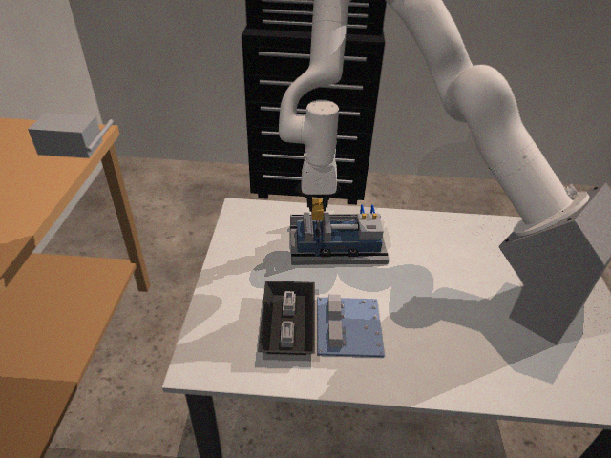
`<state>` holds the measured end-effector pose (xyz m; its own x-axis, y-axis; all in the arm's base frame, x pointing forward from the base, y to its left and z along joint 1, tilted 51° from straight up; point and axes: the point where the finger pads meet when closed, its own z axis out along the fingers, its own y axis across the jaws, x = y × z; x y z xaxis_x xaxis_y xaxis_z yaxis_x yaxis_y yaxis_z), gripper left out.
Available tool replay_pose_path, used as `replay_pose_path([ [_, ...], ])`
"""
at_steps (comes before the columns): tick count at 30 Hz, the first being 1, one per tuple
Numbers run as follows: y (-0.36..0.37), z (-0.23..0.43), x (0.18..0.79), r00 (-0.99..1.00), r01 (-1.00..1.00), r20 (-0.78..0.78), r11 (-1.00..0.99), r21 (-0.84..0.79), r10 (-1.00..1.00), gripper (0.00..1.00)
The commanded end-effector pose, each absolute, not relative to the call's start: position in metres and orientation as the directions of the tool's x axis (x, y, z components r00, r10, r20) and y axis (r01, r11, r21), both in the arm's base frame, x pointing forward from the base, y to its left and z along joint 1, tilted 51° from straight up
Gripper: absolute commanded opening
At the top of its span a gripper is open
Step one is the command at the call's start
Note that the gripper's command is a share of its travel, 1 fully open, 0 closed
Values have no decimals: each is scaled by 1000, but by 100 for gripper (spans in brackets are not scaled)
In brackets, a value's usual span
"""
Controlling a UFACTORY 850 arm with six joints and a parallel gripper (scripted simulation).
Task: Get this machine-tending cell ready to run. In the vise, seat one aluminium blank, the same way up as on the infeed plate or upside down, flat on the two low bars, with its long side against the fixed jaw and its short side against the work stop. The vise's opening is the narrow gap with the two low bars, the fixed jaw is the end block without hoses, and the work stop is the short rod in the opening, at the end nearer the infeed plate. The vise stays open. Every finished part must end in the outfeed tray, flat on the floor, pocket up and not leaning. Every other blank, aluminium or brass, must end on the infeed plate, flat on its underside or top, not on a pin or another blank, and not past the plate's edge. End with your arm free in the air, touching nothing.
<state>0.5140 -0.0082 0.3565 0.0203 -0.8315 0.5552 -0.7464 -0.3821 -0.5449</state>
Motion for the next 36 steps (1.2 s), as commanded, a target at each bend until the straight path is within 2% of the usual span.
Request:
replay_pose_path([
  [1, -8, 357, 514, 20, -746, 555, -382, -546, -832, 0],
  [12, 11, 337, 513, 19, -754, 543, -369, -544, -839, 0],
  [29, 114, 226, 483, 1, -777, 515, -324, -539, -857, 0],
  [36, 158, 173, 452, -13, -768, 518, -323, -553, -856, 0],
])
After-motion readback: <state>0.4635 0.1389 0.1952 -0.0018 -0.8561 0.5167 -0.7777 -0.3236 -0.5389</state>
